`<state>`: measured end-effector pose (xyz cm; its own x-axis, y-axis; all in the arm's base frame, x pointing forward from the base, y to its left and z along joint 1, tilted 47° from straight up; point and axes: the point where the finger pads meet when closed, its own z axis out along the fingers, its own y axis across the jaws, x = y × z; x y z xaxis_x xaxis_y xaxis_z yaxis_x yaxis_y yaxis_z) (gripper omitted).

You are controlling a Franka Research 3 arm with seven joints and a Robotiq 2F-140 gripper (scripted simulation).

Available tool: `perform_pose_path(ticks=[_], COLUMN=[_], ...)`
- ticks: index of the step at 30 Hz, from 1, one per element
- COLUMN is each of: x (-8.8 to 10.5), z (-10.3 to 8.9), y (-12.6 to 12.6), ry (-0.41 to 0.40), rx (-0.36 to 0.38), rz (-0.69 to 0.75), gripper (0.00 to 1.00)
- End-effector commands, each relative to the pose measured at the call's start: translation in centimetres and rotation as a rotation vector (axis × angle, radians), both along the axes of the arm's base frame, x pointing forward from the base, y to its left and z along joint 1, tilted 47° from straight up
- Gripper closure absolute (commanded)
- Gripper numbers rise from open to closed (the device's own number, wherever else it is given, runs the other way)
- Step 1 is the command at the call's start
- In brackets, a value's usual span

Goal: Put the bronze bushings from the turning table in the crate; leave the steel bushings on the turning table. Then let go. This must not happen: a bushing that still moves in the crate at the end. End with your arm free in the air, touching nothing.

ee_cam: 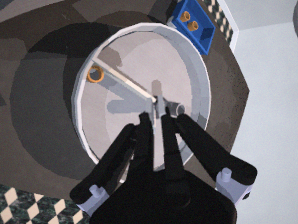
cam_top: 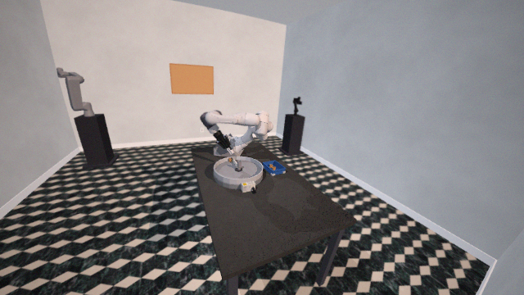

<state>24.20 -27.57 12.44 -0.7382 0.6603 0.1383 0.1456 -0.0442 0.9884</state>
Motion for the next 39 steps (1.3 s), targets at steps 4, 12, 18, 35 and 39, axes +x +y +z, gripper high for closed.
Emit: perform_pose_path(ticks=[4, 12, 18, 35, 39], x=[-0.5, -1.2, -1.7, -3.2, -3.6], z=[0.0, -0.3, -0.6, -1.2, -1.3], y=[0.2, 0.4, 0.6, 1.1, 1.2], ry=[0.16, 0.262, 0.343, 0.564, 0.618], rx=[0.152, 0.245, 0.32, 0.532, 0.584], rz=[-0.026, -0.045, -0.059, -0.1, -0.109], gripper=[0.94, 0.94, 0.94, 0.94, 0.94])
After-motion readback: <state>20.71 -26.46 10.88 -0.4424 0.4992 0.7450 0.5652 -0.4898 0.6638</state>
